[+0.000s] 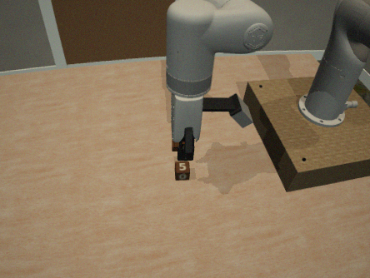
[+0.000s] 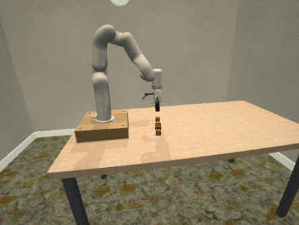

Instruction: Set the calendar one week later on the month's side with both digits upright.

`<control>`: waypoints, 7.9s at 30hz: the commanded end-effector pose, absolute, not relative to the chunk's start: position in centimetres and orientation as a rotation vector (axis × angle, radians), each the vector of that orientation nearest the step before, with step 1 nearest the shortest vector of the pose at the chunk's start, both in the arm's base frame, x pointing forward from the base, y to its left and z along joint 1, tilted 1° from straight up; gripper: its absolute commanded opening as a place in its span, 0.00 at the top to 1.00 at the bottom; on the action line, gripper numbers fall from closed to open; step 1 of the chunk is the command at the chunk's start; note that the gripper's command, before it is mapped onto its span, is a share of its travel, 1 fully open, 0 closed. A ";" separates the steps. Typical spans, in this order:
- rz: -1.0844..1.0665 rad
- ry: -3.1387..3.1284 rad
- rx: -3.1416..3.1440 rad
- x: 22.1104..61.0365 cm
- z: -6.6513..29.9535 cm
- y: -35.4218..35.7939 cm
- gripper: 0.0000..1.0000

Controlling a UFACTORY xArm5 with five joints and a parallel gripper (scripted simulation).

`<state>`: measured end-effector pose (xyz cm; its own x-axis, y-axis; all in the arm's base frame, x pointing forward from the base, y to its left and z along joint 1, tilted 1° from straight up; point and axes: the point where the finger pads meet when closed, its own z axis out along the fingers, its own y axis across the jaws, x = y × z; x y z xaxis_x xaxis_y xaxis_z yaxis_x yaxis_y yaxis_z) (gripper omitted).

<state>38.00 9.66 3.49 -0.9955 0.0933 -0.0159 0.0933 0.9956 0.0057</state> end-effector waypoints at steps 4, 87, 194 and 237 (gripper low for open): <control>0.009 3.119 0.146 38.1 3.1 9.7 0.51; 0.009 3.119 0.146 38.2 -1.4 9.7 0.51; 0.009 3.119 0.146 38.2 -1.4 9.7 0.51; 0.009 3.119 0.146 38.2 -1.4 9.7 0.51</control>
<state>38.11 9.63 -1.54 -0.9955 0.0933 -0.0159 0.0932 0.9956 0.0056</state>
